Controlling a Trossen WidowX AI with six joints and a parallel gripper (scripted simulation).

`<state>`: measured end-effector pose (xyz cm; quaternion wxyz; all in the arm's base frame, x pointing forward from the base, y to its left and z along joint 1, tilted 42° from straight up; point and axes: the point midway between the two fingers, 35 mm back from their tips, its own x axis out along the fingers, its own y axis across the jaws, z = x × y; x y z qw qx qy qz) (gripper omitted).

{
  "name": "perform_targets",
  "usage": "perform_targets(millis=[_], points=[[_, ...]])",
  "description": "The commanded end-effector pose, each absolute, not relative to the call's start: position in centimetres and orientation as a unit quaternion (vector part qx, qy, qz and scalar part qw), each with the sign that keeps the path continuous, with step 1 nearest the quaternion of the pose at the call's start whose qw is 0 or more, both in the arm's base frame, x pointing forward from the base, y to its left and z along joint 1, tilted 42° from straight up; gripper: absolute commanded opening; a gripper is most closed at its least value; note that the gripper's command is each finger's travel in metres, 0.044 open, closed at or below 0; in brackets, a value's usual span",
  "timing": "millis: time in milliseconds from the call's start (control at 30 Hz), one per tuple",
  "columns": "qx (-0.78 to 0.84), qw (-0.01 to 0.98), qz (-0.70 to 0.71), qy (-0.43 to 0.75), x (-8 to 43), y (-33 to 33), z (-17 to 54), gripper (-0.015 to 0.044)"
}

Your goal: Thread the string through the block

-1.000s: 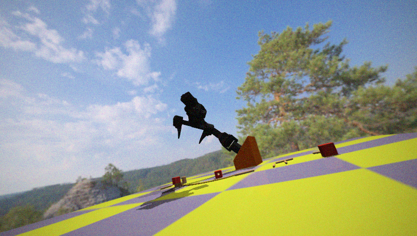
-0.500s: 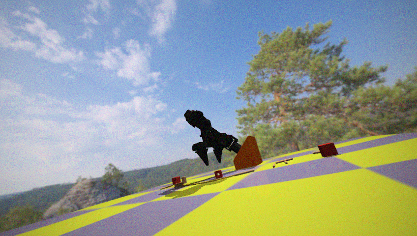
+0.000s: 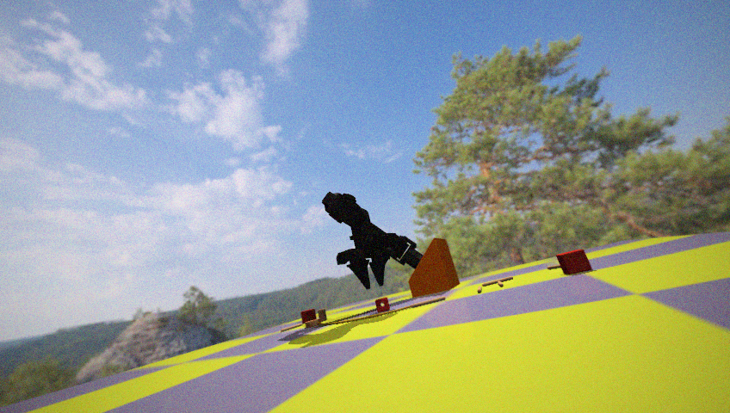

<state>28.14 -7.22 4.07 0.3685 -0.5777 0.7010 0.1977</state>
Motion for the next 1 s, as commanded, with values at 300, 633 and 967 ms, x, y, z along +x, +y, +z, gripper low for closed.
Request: perform_targets(millis=[300, 633, 967], points=[[-0.578, 0.369, 0.198, 0.701, 28.14, -7.22, 4.07, 0.0131], [-0.578, 0.369, 0.198, 0.701, 28.14, -7.22, 4.07, 0.0000], [-0.578, 0.369, 0.198, 0.701, 28.14, -7.22, 4.07, 0.0000]])
